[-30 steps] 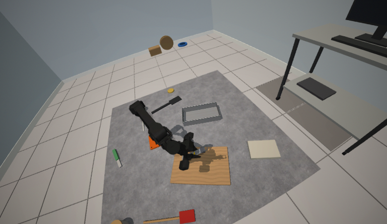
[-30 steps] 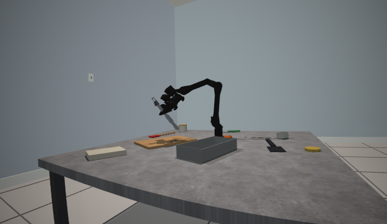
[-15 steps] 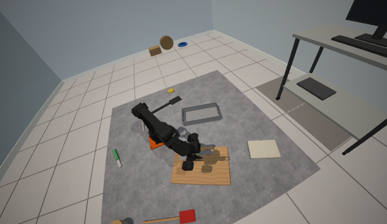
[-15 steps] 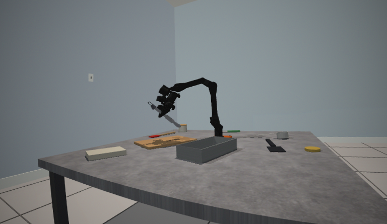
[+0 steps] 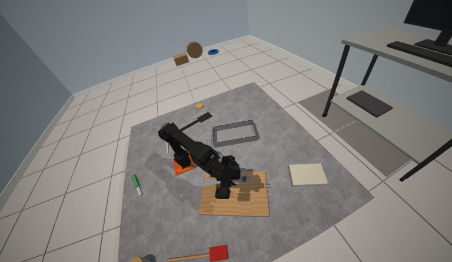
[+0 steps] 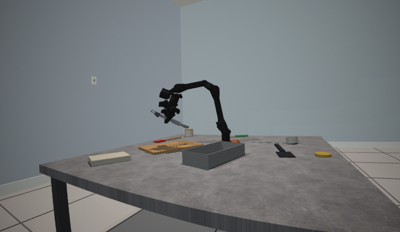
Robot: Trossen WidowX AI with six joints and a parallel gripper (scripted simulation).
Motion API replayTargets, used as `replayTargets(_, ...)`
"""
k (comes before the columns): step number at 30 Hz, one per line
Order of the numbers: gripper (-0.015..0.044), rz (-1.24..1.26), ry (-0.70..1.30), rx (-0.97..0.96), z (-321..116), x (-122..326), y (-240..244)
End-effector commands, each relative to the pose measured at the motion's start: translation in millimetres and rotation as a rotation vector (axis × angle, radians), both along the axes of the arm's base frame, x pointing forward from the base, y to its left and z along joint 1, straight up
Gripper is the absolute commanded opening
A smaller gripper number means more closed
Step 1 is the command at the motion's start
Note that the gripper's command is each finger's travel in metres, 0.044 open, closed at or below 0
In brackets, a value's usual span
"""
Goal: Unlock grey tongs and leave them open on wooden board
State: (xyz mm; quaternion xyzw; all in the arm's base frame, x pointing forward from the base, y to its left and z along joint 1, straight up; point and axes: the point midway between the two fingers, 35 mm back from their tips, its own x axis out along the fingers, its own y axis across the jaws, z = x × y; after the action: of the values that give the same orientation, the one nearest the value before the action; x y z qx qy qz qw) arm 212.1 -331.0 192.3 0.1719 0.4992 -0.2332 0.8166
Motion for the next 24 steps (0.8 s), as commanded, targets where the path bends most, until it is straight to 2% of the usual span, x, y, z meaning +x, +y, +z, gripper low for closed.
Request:
replayTargets(1,-0.015,0.015,0.055,0.017,0.0,1.5,0.0)
replayTargets(24,-0.015,0.099,0.397,0.156,-1.6,-3.2,16.2)
